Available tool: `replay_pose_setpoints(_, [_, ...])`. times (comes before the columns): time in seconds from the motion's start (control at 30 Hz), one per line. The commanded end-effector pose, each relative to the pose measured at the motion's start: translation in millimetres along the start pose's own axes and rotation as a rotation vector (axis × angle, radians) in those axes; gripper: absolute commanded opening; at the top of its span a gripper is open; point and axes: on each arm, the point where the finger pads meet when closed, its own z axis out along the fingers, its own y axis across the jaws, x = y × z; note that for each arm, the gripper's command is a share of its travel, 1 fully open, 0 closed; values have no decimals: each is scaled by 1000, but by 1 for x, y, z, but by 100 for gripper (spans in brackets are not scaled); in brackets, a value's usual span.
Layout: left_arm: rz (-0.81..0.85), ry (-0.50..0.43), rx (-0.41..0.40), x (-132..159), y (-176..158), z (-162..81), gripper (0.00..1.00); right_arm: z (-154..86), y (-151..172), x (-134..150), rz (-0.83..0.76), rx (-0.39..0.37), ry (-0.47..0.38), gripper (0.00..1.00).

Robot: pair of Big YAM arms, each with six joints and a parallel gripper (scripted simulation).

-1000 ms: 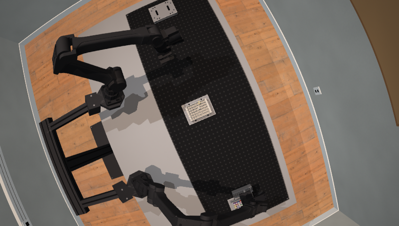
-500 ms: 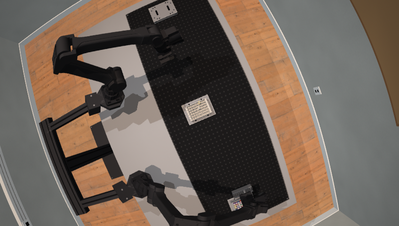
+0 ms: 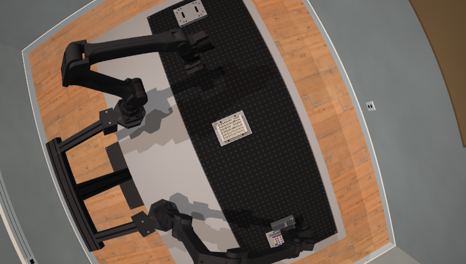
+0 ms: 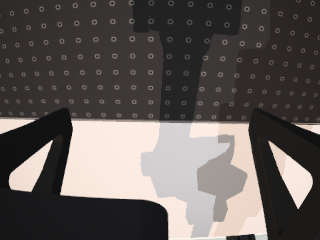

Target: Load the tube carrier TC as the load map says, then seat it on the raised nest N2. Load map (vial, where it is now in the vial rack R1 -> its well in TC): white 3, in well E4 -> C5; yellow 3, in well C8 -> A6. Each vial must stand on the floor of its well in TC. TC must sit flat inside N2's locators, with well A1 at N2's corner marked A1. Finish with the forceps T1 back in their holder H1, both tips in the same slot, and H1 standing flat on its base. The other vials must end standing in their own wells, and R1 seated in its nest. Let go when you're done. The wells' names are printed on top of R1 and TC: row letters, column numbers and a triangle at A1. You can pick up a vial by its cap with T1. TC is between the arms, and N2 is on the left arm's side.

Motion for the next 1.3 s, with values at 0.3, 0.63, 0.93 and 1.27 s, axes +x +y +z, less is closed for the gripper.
replay_pose_setpoints(0.3, [7,-28,2,-12,2,-8,100,-37,-9,-11,-6,20,-24,24])
replay_pose_setpoints(0.63, [7,-28,2,-12,2,-8,100,-58,-14,-20,-10,31,-42,24])
replay_pose_setpoints(0.93, [7,-28,2,-12,2,-8,100,-48,-5,-6,-3,2,1,24])
replay_pose_setpoints(1.27, [7,-28,2,-12,2,-8,100,-47,-5,-6,-4,0,2,24])
